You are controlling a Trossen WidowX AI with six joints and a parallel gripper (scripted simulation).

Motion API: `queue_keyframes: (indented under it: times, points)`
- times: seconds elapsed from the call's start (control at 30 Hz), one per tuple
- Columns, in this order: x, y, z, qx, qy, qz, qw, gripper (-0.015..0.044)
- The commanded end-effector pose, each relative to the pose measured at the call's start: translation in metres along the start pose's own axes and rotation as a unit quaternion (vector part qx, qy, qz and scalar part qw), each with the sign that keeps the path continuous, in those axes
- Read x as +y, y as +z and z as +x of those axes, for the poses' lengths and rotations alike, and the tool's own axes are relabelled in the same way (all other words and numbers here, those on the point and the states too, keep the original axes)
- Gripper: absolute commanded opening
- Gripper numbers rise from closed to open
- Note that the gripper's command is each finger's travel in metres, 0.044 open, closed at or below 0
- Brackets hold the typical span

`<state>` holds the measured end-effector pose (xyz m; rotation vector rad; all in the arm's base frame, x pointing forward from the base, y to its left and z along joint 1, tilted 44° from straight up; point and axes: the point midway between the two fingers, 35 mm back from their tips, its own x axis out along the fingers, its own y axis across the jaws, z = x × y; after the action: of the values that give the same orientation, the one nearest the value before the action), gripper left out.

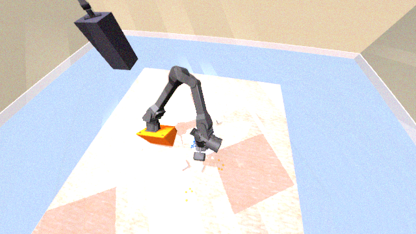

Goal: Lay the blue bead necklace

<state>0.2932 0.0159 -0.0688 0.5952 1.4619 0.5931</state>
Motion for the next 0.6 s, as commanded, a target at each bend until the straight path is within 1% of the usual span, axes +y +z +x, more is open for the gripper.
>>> queue_keyframes:
  times: [0.0, 0.57]
  points:
    - [0.0001, 0.0002, -0.0001, 0.000, 0.000, 0.000, 1.000, 0.0000]
    - [0.0005, -0.0016, -0.0060, 0.001, 0.003, 0.004, 1.000, 0.0000]
